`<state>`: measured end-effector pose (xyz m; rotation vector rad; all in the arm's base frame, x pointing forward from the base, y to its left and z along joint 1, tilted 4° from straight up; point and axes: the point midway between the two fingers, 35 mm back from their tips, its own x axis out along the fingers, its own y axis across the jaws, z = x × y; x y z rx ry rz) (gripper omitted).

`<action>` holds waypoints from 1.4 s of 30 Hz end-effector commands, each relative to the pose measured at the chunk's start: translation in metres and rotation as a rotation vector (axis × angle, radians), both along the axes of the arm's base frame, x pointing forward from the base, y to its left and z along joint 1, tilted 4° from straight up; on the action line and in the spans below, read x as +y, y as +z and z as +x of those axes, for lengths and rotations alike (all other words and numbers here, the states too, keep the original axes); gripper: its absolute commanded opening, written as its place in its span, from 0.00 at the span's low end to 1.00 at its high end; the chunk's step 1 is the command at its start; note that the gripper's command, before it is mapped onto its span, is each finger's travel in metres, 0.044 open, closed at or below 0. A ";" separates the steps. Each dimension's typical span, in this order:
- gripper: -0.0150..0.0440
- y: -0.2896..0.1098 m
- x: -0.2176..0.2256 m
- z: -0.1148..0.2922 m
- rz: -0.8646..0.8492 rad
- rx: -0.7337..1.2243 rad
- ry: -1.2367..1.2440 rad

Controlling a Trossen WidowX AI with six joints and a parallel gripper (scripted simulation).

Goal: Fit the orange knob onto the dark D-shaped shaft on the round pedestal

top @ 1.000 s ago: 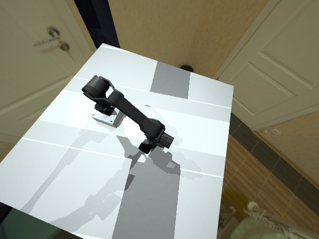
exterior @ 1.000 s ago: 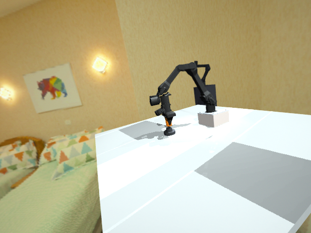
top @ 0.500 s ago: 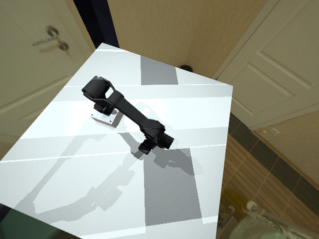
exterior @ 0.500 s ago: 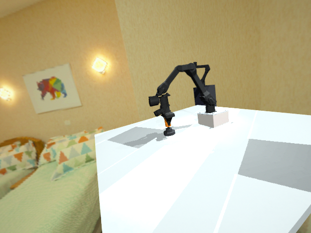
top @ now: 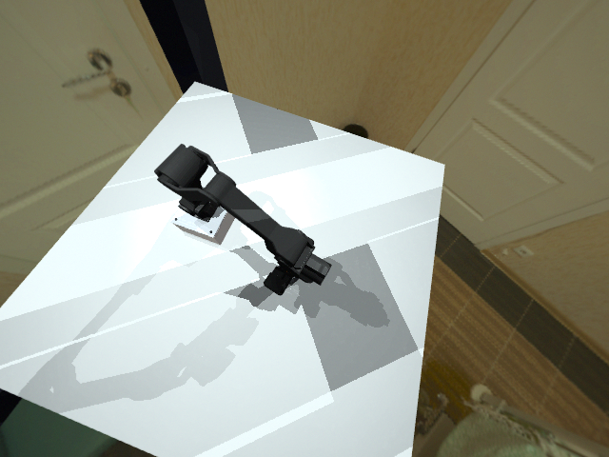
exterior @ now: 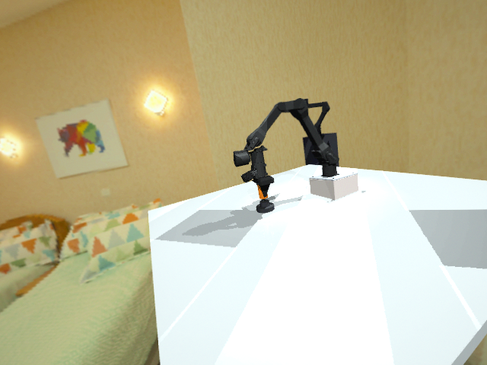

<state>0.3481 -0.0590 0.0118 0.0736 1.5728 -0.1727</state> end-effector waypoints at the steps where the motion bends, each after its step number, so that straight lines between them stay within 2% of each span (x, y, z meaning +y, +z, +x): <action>1: 0.25 0.000 0.000 -0.002 -0.002 0.004 -0.002; 42: 0.25 0.002 0.001 -0.004 -0.002 0.004 0.001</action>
